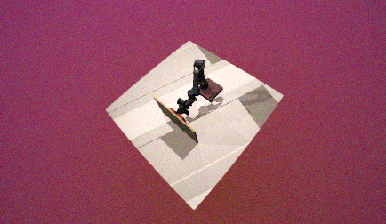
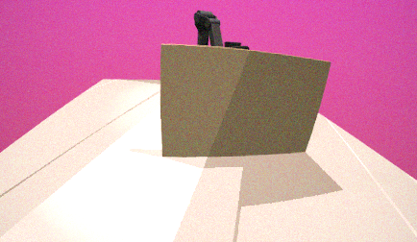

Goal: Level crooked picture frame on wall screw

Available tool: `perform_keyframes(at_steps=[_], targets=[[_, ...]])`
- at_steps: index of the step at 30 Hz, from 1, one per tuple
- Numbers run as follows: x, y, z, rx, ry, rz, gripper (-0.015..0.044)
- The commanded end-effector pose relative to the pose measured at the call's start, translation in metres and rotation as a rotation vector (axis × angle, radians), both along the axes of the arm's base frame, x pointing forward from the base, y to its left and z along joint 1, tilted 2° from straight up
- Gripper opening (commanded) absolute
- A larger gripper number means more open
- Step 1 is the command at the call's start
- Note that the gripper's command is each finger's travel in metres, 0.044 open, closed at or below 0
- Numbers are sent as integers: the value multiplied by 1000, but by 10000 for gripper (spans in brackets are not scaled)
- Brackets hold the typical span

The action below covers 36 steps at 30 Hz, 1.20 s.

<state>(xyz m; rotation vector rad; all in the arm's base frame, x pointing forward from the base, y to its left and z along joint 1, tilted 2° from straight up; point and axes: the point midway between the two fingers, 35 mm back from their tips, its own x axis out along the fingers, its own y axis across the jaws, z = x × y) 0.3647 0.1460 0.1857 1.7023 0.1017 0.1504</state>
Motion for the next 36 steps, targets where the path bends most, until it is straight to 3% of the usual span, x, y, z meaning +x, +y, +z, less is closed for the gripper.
perform_keyframes(at_steps=[1, 28, 36], targets=[[0, 0, 0, -29, -2, -2, 0], [0, 0, 1, -163, -23, -7, 0], [0, 0, 1, -144, -22, -5, 210]])
